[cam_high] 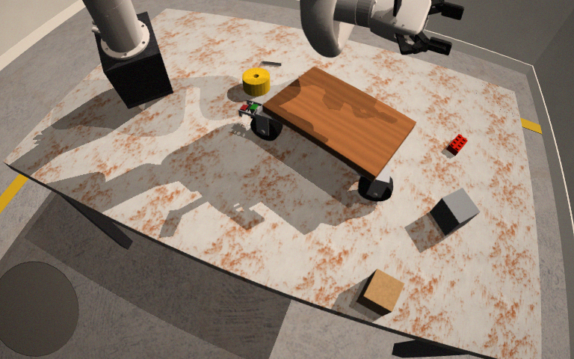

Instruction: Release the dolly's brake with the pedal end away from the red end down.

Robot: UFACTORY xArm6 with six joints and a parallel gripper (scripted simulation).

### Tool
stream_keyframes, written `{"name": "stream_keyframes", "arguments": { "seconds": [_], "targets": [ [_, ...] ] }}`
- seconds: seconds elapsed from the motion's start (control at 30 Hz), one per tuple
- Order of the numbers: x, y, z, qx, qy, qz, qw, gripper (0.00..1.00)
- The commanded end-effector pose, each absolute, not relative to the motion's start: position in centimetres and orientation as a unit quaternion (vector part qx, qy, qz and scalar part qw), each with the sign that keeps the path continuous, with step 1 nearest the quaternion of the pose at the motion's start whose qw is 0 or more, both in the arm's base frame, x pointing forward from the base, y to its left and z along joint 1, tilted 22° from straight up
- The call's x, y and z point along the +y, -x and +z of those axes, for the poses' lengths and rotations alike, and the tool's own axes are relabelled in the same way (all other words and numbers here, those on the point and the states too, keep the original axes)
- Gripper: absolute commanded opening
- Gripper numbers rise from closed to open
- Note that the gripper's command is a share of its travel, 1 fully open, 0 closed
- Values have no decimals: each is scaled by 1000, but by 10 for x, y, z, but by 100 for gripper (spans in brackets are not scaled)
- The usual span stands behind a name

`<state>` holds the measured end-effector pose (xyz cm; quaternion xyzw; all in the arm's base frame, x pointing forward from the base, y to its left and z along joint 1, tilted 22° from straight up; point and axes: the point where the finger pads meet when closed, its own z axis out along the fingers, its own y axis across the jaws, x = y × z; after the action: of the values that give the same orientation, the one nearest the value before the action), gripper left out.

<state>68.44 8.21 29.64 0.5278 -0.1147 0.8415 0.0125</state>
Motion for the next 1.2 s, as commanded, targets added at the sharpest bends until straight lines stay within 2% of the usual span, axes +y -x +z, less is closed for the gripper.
{"name": "stream_keyframes", "arguments": {
  "seconds": [0.0,0.53,0.57,1.17],
  "targets": [
    [83,-684,299,-115,-526,843,12,100],
    [83,-684,299,-115,-526,843,12,100],
    [83,-684,299,-115,-526,842,12,0],
    [107,-713,301,43,-675,736,29,0]
  ]
}}
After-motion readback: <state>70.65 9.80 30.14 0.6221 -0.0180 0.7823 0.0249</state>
